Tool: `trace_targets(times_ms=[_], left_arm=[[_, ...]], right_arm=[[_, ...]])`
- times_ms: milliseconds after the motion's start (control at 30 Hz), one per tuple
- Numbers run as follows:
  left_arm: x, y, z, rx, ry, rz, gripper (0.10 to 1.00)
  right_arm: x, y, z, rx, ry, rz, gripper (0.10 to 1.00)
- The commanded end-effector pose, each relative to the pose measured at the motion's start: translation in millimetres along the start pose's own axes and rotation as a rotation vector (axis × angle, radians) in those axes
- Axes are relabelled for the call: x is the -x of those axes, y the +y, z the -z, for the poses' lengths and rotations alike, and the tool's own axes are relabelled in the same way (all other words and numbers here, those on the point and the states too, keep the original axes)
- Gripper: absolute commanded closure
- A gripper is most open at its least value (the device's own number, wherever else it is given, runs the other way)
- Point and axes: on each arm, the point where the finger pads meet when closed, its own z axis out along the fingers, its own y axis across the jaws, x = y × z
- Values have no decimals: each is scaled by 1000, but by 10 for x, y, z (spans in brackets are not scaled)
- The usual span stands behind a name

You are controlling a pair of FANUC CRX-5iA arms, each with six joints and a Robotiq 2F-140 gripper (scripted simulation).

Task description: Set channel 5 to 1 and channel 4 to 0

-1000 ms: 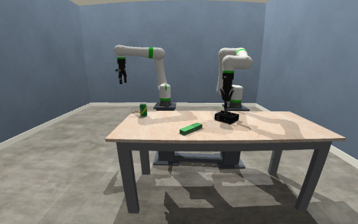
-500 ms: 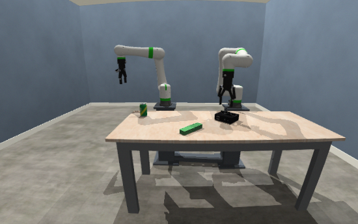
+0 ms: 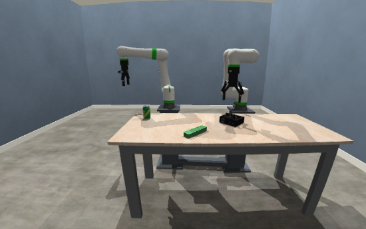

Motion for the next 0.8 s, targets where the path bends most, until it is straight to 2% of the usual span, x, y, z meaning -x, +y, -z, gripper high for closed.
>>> trace_targets(times_ms=[0,767], left_arm=[[4,0,43,0,-1,0,98],[4,0,64,0,-1,0,98]], right_arm=[[-2,1,8,0,2,0,98],[-2,1,8,0,2,0,98]])
